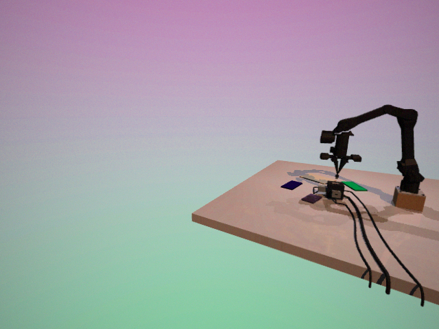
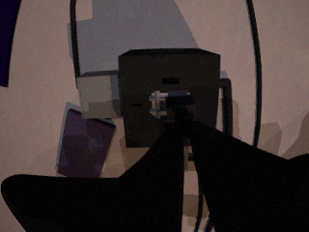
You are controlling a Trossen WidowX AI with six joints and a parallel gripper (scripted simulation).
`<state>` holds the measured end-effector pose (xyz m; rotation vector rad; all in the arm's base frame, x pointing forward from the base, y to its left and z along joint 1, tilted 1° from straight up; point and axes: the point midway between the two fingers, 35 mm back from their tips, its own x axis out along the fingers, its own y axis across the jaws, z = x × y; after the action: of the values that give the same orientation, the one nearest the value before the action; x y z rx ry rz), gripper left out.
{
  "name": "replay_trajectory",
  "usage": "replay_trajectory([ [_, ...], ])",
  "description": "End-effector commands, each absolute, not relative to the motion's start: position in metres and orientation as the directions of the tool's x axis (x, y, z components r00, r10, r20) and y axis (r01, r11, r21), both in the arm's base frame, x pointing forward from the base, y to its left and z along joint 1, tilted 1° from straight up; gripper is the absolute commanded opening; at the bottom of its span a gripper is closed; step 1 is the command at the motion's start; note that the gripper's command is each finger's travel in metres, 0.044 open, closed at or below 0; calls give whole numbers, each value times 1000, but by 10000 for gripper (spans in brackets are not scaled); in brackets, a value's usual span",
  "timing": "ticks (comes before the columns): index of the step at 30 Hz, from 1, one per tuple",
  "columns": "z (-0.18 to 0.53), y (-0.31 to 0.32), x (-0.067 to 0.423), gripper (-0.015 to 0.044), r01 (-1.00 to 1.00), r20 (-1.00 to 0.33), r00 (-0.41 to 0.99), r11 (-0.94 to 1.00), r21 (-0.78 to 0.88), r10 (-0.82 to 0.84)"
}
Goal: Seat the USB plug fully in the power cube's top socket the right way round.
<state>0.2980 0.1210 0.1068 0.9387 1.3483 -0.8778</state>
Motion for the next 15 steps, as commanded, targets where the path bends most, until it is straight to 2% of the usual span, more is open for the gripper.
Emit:
replay_trajectory([
  [1,107,121,298,0,924,-999,38,379,42,18],
  [15,106,122,298,0,924,-999,38,380,44,23],
])
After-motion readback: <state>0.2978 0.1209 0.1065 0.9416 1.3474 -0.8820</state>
